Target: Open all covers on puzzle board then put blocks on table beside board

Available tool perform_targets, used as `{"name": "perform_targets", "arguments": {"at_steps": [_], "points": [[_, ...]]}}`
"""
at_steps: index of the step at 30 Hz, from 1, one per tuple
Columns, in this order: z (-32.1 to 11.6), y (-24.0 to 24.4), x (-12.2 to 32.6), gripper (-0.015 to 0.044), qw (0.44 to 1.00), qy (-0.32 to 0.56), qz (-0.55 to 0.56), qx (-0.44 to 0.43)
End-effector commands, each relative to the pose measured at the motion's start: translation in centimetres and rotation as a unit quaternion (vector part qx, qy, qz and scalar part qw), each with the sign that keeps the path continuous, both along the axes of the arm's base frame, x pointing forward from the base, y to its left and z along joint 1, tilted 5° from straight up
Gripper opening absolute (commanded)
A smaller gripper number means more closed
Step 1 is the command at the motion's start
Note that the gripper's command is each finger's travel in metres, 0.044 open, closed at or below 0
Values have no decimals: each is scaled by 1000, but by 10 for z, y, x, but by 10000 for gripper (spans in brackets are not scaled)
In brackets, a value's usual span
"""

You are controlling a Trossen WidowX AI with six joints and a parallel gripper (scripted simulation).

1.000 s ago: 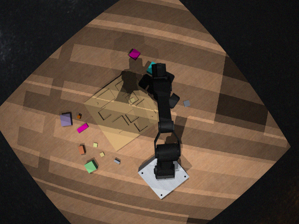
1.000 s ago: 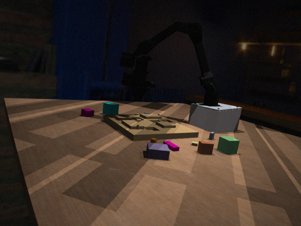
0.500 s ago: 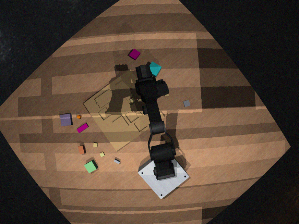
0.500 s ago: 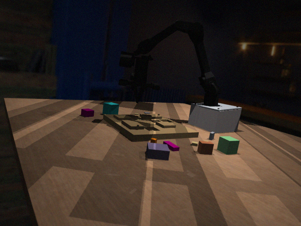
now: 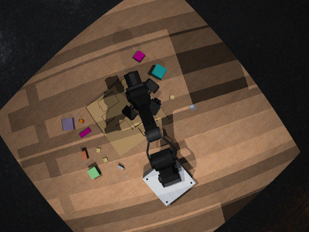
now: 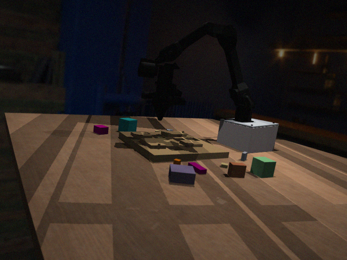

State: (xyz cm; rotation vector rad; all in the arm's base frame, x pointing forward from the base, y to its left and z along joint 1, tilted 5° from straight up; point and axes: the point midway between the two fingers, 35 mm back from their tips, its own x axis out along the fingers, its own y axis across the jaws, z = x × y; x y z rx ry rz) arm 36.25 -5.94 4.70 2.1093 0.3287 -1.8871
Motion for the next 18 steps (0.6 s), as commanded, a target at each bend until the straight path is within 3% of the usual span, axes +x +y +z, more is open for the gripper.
{"name": "perform_targets", "arguments": {"at_steps": [1, 11, 18], "points": [[1, 25, 4, 0, 983, -4, -185, 17], [0, 25, 4, 0, 983, -4, -185, 17], [-23, 24, 7, 0, 983, -4, -185, 17]]}}
